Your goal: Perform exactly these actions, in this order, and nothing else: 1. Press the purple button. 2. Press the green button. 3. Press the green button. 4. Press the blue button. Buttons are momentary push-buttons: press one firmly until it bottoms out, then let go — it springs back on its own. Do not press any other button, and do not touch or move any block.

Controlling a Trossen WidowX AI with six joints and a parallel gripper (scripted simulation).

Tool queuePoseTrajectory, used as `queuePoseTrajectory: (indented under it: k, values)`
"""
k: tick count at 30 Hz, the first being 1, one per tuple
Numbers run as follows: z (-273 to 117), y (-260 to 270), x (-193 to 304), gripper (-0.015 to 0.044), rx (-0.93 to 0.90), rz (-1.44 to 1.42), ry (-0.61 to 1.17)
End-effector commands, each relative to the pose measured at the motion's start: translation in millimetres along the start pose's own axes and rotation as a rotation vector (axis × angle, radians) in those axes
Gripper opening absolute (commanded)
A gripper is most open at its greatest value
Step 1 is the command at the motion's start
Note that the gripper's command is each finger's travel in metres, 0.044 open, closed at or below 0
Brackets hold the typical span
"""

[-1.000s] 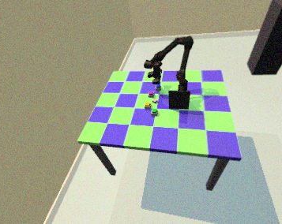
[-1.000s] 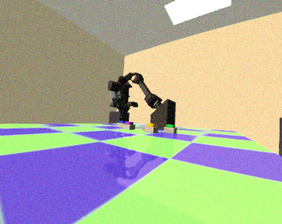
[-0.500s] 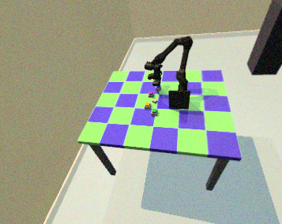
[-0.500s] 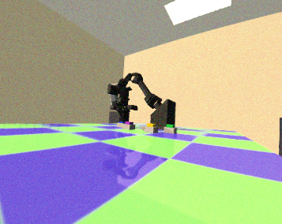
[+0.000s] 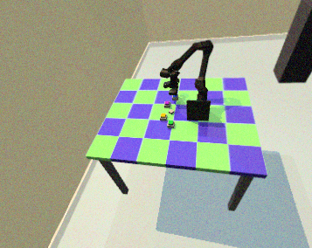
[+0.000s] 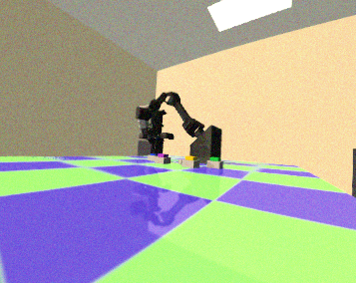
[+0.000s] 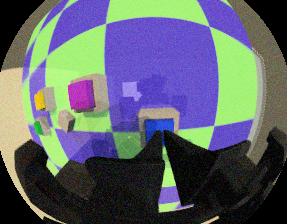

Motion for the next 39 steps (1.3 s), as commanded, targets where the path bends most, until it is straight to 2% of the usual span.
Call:
queuePoseTrajectory:
  k: [1,4,7,12,17,22,27,32,39]
  values:
    - [-2,0,0,0.002,-0.001,-0.001,0.0]
    - [-29,1,1,0.002,-0.006,-0.008,0.004]
    - [-31,1,1,0.002,-0.006,-0.009,0.004]
    - [-44,41,-27,0.0151,-0.061,-0.014,-0.009]
    - [-64,113,-53,0.0283,-0.113,-0.022,-0.007]
    - [-84,195,-54,0.04,-0.127,-0.028,0.008]
    - [-99,280,-28,0.04,-0.102,-0.025,0.018]
    - [-103,356,21,0.04,-0.045,-0.01,0.009]
    - [-103,365,29,0.04,-0.036,-0.006,0.006]
Point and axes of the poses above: the point midway between the two fingers, 35 mm back from their tips, its own z axis out along the fingers, its own y axis across the jaws, x = y × z, the point moved 8 cm from there along -z, back along the fingers, and after that the axes turned 8 degrees about z, right-handed, at the moved point
